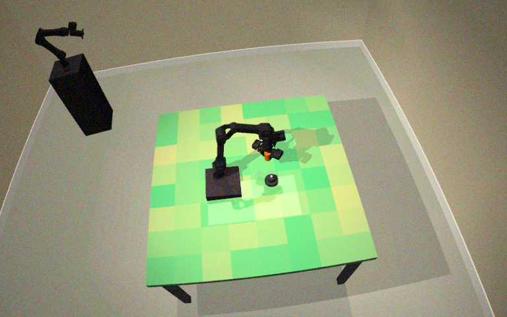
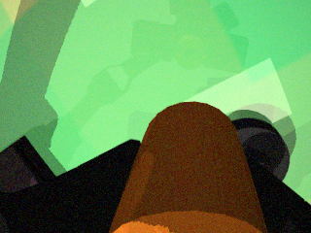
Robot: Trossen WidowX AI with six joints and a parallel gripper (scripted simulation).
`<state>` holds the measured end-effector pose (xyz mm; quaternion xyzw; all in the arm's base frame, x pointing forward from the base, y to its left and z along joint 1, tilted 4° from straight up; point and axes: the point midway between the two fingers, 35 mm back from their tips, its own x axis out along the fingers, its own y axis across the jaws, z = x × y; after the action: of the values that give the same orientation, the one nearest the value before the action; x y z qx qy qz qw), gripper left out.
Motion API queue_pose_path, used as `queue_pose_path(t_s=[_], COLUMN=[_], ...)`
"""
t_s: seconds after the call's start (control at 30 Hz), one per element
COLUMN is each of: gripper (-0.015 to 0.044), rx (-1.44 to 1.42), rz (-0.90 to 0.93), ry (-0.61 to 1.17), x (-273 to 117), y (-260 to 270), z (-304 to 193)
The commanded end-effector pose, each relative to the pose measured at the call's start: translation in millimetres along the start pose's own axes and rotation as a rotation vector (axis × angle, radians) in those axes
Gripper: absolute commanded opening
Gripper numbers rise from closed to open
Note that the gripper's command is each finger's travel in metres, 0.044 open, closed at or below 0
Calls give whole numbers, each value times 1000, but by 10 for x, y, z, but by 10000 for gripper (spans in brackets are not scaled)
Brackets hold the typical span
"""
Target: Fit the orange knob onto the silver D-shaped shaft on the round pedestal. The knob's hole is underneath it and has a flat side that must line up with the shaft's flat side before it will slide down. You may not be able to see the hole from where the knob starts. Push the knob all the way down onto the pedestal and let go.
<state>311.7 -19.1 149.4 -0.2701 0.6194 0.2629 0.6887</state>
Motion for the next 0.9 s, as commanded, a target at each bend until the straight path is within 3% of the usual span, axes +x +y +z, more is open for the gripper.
queue_pose_path(t_s=[0.0,0.87], gripper=[0,0], rx=[-4,-4], rz=[5,0], ry=[-2,1], x=[46,291], y=[-84,-627], z=[-62,-657])
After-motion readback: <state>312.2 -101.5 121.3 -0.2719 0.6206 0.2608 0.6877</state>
